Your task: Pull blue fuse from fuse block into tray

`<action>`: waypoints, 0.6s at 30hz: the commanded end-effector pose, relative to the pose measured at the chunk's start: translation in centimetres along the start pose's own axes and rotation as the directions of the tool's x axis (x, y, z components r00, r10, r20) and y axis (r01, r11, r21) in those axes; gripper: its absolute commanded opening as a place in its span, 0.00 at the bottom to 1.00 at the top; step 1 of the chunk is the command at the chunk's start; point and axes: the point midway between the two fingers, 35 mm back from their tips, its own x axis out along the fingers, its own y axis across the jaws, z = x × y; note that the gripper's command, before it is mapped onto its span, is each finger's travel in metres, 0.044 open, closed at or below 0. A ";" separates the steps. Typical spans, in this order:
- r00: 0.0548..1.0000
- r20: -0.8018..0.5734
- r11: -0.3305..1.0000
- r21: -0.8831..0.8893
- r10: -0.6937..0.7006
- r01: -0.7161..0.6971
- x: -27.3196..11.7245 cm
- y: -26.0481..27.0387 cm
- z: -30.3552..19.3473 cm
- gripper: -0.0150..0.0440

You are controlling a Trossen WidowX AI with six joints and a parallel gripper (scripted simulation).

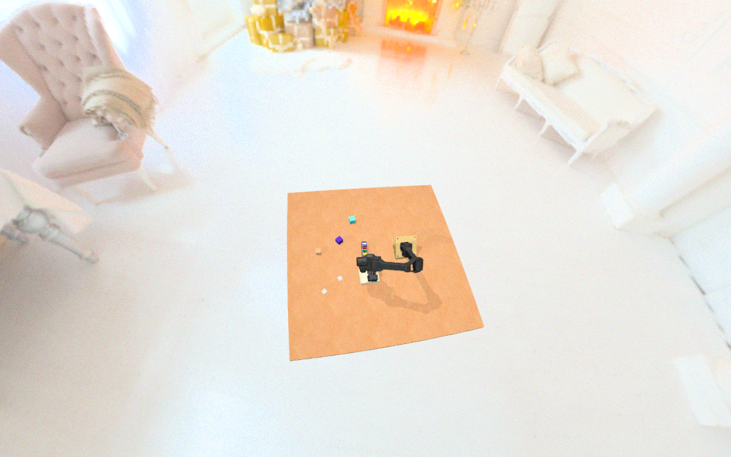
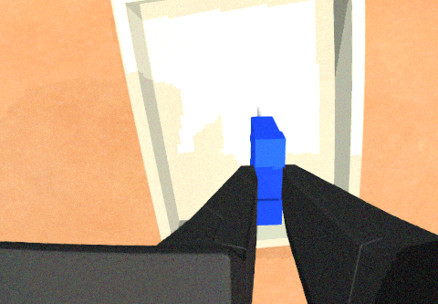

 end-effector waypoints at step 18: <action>1.000 -0.001 1.000 0.000 0.002 -0.002 1.9 0.1 -0.1 0.48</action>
